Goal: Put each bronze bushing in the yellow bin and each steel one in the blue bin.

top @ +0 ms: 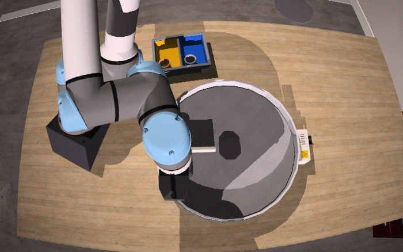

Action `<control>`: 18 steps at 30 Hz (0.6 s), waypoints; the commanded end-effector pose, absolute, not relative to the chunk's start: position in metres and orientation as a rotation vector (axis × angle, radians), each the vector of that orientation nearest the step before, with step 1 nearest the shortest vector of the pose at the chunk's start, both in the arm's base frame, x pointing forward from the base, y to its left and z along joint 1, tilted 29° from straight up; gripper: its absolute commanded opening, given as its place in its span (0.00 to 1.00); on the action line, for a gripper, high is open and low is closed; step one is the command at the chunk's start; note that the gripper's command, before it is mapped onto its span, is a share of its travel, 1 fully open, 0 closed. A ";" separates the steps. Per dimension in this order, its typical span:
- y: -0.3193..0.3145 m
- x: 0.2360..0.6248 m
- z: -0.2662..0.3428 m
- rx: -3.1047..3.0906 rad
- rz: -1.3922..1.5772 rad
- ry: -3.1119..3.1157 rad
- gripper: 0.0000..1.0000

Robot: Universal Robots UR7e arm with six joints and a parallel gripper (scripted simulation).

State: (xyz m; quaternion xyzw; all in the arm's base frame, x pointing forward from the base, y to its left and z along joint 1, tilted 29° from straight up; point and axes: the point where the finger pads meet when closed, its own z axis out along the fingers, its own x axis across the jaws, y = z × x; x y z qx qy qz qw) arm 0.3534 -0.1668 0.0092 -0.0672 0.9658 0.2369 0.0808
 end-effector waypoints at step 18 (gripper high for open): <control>-0.172 0.353 0.017 -0.201 0.702 2.888 0.00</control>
